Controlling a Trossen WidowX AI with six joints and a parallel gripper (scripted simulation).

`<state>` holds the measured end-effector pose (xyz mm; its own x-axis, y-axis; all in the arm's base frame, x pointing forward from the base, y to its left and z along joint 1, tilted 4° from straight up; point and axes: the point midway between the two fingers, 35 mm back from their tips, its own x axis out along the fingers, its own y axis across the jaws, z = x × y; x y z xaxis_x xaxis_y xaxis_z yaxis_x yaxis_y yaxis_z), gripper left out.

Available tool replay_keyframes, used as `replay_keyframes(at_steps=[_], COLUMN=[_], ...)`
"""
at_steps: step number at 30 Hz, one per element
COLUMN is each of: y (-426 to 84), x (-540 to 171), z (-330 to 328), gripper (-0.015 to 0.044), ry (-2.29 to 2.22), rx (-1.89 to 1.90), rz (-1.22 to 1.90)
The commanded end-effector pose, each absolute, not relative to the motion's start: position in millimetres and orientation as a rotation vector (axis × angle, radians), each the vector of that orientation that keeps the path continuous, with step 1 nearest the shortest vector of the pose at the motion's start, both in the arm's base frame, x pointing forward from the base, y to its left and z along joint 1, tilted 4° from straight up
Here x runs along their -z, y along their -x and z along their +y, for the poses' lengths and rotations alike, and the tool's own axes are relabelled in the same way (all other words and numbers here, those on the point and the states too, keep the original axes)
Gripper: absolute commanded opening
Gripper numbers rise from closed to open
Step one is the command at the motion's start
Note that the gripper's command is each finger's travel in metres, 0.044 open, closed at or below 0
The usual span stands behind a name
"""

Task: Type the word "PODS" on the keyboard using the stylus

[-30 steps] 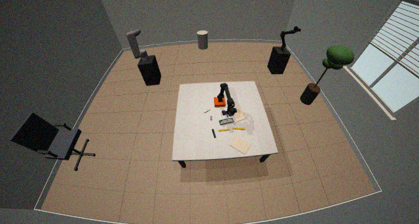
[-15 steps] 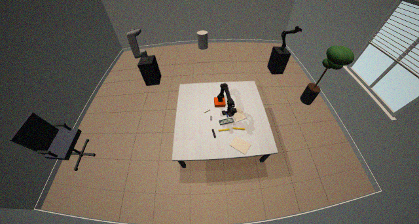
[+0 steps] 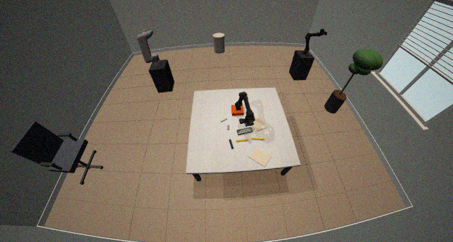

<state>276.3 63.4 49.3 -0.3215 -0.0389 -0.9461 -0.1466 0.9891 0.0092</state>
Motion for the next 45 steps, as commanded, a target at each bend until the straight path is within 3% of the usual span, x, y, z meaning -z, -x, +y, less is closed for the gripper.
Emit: replay_keyframes(at_steps=[1, 45], y=[-240, -237], x=[-37, -8], z=[61, 62], gripper=[0.0150, 0.0150], ry=[0.141, 0.141], rx=[-0.089, -0.088], rz=[2.120, 2.133])
